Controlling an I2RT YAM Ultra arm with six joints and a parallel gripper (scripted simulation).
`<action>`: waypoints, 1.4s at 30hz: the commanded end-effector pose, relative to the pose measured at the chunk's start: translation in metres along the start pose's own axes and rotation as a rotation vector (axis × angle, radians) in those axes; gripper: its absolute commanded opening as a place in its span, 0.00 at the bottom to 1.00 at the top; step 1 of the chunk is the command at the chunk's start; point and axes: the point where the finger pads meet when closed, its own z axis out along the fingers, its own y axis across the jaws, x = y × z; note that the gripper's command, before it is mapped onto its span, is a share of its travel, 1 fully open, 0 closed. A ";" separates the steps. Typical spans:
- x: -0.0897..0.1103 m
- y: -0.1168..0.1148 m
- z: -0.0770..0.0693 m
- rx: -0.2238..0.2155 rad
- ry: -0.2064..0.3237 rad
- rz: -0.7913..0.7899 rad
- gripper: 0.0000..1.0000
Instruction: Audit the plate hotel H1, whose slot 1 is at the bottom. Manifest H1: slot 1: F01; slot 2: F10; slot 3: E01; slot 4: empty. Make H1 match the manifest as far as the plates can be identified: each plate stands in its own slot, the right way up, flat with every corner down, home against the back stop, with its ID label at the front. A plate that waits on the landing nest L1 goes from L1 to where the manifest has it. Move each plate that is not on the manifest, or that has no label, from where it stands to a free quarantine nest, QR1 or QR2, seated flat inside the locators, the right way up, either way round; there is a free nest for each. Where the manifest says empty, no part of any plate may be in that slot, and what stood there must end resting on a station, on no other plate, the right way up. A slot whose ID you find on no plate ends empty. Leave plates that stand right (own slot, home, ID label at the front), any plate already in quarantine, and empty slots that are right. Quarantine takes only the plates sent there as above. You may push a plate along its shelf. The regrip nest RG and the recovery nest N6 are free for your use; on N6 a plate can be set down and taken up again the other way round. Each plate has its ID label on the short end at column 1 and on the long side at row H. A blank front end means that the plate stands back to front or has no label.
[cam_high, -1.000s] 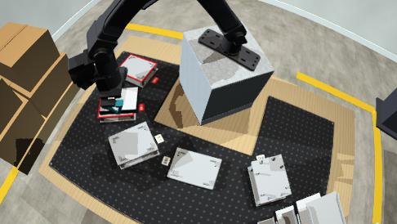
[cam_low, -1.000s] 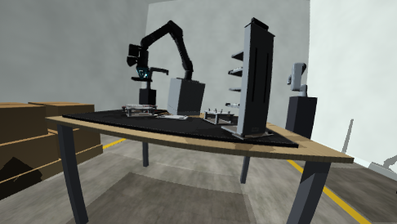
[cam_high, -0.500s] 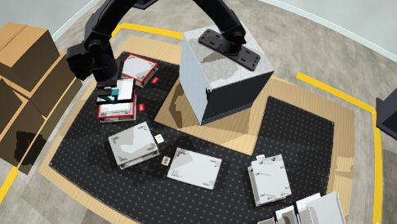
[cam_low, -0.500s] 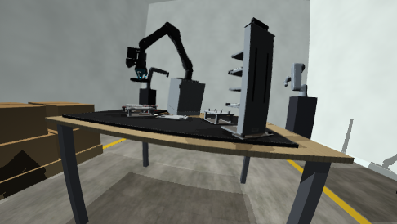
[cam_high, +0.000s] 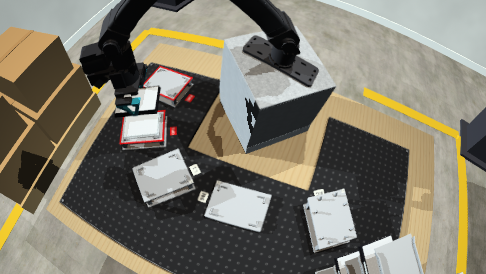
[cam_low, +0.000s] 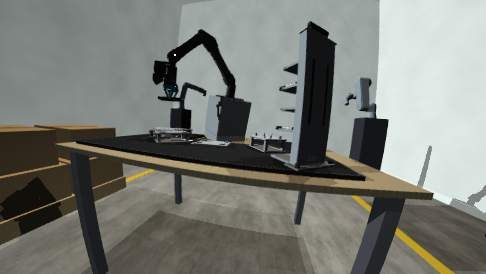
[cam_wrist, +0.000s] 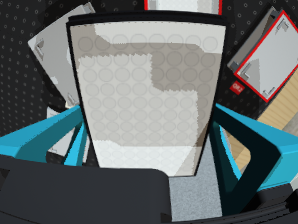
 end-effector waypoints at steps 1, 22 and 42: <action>-0.012 -0.011 -0.010 -0.002 -0.031 -0.010 0.86; -0.003 -0.074 -0.010 -0.007 -0.030 0.433 0.86; 0.005 -0.131 -0.010 -0.007 -0.030 0.544 0.86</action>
